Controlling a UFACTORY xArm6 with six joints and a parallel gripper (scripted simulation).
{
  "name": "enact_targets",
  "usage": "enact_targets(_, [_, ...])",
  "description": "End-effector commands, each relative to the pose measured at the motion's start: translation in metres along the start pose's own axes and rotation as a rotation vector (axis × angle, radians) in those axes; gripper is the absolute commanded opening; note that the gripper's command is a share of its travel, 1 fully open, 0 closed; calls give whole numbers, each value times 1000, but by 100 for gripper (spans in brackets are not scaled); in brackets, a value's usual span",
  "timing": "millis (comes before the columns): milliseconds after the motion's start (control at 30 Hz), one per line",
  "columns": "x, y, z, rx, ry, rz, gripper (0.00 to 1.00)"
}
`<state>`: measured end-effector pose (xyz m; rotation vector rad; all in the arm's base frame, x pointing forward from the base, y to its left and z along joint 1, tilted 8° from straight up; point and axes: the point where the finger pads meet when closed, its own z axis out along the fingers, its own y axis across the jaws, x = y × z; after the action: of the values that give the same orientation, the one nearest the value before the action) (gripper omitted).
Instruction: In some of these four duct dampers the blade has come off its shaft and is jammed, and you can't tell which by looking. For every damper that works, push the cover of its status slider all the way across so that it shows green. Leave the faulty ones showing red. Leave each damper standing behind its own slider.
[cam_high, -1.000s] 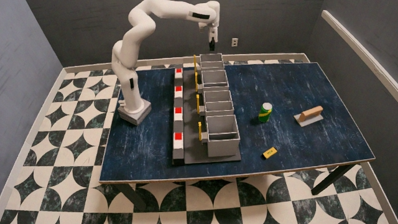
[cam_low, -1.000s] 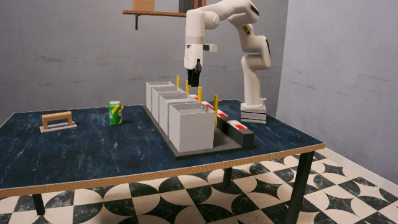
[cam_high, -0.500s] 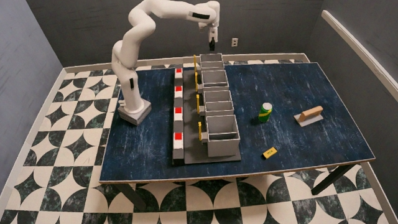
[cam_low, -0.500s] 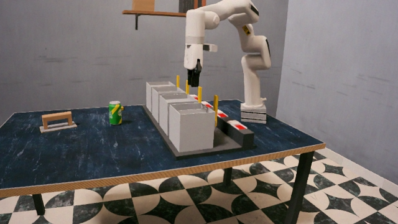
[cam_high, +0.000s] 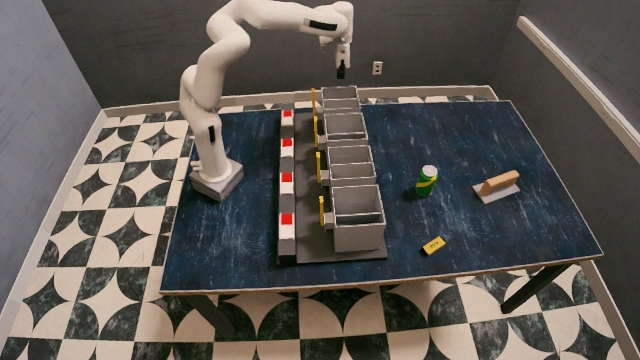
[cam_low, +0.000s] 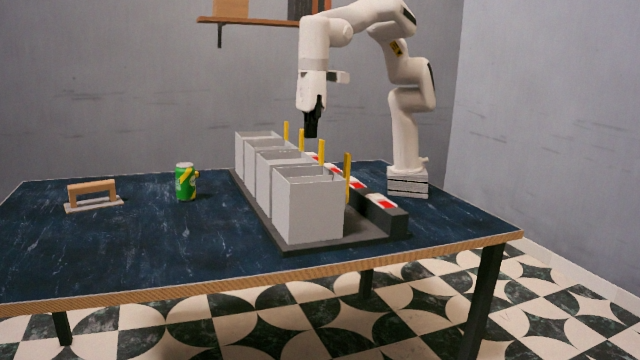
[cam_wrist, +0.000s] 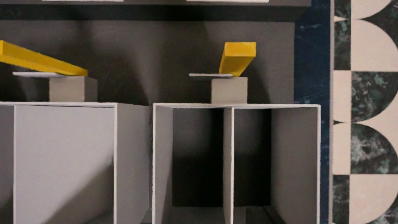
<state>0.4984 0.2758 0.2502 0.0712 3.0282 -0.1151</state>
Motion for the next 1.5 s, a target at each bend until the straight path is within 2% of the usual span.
enact_targets(0, [-1,0,-2,-3,-4,0,0])
enact_targets(800, [-1,0,-2,-3,-4,-19,0])
enact_targets(1067, [-1,1,-2,-2,-5,-285,0])
enact_targets(1133, [-1,1,-2,-2,-5,-285,0])
enact_targets(1200, [-1,1,-2,-2,-5,-403,0])
enact_targets(1467, [-1,1,-2,-1,-5,-656,0])
